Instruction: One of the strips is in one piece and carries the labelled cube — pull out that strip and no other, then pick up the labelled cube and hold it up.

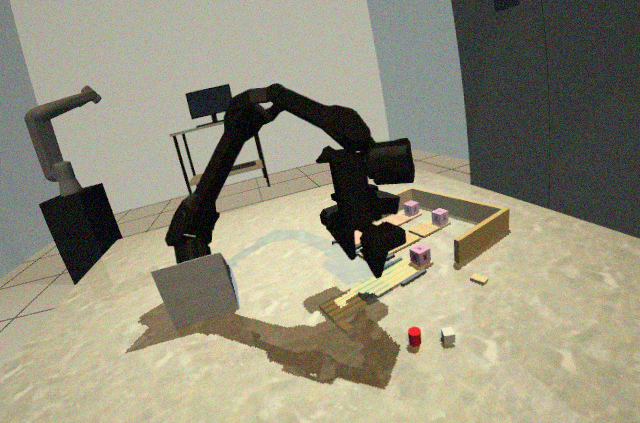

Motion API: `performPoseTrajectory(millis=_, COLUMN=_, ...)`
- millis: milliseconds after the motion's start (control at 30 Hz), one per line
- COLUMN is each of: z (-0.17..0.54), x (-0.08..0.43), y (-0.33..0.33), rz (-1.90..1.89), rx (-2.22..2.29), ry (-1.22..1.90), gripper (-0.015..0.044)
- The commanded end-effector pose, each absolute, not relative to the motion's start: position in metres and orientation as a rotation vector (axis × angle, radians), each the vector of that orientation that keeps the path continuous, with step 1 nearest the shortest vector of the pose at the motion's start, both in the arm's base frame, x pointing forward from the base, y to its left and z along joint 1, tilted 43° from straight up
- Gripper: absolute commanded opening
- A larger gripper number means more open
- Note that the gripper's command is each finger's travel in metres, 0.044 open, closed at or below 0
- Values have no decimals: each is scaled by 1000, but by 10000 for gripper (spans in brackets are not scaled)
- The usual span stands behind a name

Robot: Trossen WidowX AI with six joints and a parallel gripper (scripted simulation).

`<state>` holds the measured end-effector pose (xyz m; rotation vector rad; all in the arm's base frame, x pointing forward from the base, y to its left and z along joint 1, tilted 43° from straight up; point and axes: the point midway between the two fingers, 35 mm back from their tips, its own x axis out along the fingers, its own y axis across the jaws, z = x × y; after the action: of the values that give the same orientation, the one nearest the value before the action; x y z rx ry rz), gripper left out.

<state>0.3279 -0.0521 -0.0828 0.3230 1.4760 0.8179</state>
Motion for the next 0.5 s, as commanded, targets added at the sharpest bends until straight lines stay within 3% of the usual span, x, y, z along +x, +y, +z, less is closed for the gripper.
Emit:
performPoseTrajectory(millis=0, z=-80, x=342, y=-48, rz=820, rx=332, ry=1480, gripper=440)
performPoseTrajectory(millis=467, z=-65, x=398, y=-35, rz=821, rx=332, ry=1476, gripper=440)
